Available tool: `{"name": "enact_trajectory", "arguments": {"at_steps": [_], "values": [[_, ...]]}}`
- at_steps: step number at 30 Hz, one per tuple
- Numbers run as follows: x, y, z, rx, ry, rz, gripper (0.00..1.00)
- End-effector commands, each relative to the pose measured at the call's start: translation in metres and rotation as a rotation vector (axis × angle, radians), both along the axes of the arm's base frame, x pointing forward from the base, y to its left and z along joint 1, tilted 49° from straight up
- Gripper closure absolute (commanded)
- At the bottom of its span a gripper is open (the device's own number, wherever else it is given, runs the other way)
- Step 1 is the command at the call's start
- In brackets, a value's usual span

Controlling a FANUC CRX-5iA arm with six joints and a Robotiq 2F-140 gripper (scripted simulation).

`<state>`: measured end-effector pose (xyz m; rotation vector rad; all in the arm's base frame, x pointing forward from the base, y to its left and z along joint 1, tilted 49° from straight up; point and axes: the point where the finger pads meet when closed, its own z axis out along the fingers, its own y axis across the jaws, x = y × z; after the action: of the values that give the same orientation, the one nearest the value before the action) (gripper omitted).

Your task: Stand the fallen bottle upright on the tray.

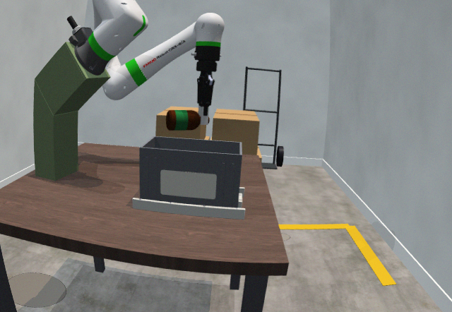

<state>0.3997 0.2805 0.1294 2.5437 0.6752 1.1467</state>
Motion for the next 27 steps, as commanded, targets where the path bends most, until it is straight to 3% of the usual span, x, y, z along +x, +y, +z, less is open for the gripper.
{"name": "enact_trajectory", "arguments": {"at_steps": [1,27], "values": [[-0.0001,0.0001,0.0001,0.002,0.000,-0.002,1.00],[-0.0001,0.0000,0.0001,0.195,-0.014,-0.167,1.00]]}}
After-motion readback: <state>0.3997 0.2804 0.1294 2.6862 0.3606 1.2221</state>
